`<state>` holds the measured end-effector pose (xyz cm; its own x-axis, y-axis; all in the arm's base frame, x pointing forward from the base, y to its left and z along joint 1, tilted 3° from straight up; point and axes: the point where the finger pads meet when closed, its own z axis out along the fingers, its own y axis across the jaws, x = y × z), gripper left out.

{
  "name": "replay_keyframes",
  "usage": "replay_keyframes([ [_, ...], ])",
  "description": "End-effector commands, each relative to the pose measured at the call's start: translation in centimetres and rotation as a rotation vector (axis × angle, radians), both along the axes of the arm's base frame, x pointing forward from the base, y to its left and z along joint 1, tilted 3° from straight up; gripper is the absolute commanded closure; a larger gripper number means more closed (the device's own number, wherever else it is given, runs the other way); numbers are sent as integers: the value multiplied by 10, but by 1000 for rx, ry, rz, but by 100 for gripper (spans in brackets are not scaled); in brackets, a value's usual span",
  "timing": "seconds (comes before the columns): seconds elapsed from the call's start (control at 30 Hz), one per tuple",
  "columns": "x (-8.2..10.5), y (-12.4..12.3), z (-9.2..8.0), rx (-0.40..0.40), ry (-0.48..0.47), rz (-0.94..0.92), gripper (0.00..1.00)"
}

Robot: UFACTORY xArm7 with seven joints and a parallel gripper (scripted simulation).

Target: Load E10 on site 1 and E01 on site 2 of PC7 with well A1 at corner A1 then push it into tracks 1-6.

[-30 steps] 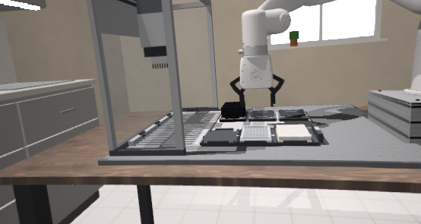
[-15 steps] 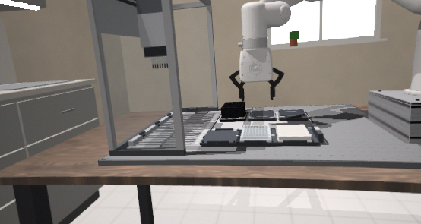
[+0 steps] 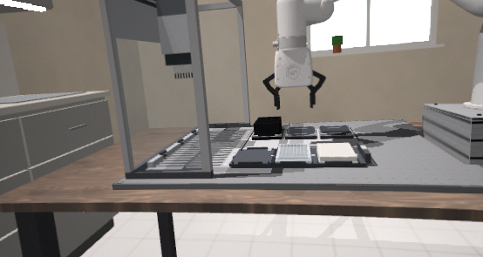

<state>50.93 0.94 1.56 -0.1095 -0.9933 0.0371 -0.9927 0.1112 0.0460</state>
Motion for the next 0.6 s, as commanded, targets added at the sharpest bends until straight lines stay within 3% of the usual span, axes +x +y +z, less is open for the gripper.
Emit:
replay_keyframes([
  [0.0, 1, 0, 2, 0, -3, 0, 0],
  [0.23, 2, 10, 2, 0, -3, 0, 0],
  [0.57, 8, 60, 0, 1, -3, 0, 0],
])
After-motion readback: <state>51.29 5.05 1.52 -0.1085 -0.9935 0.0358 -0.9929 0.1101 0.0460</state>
